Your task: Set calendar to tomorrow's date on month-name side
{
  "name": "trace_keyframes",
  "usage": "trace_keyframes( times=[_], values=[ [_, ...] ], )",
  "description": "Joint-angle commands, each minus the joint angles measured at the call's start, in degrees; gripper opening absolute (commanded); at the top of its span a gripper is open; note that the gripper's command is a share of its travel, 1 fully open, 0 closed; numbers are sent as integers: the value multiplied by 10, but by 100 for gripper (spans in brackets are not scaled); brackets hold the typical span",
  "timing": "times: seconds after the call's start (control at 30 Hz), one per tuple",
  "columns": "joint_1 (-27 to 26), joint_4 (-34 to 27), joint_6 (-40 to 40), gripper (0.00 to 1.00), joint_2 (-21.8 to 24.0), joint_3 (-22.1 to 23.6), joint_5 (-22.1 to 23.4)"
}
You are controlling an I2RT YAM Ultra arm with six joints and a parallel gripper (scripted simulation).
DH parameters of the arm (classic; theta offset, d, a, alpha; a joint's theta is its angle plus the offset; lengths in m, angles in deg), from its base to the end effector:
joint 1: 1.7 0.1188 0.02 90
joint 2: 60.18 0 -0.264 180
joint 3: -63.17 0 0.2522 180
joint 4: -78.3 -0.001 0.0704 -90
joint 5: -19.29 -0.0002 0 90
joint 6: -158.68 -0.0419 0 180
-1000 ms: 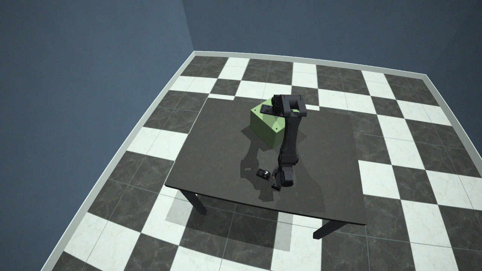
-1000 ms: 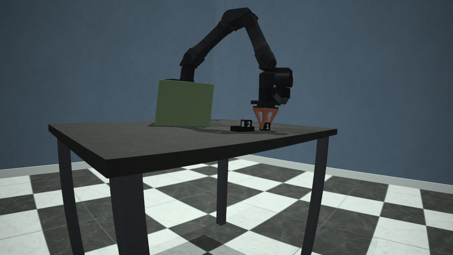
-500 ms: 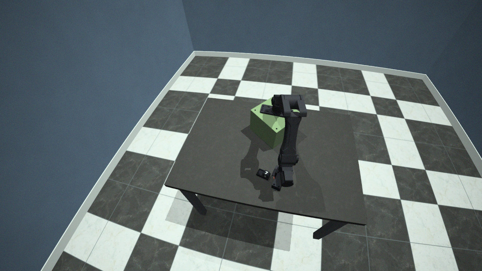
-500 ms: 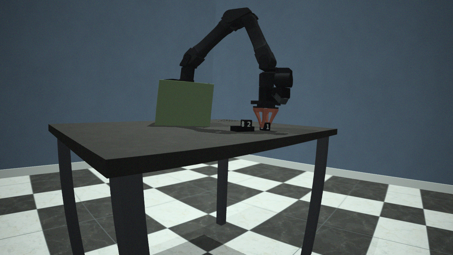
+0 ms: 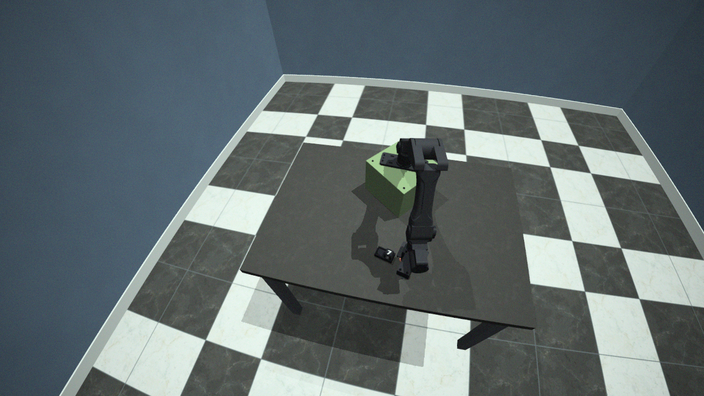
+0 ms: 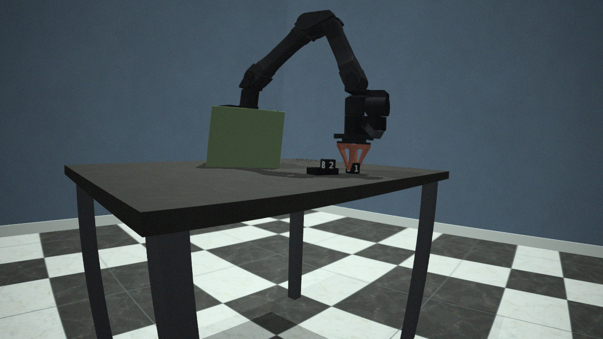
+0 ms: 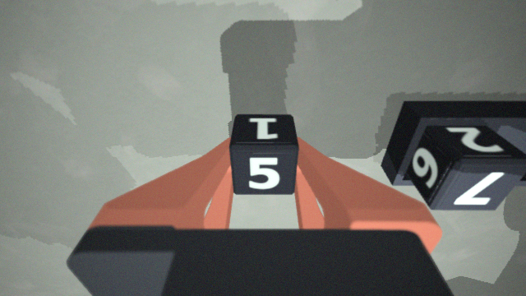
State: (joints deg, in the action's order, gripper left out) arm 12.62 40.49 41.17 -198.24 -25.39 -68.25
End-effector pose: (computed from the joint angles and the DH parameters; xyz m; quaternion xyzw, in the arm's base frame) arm 0.3726 0.0980 -0.0087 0.1143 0.9929 0.0284 0.0143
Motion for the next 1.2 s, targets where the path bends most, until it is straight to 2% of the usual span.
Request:
trace_keyframes(
  times=[0.0,0.53,0.57,0.63,0.77,0.9,1.03,1.17],
  values=[
    [0,2,0,26,4,-2,-1],
    [0,2,0,26,4,-2,-1],
    [0,2,0,29,4,-2,-1],
    [0,2,0,29,4,-2,-1],
    [0,2,0,37,4,-2,-1],
    [0,2,0,37,4,-2,-1],
    [0,2,0,45,4,-2,-1],
    [0,2,0,45,4,-2,-1]
  ],
)
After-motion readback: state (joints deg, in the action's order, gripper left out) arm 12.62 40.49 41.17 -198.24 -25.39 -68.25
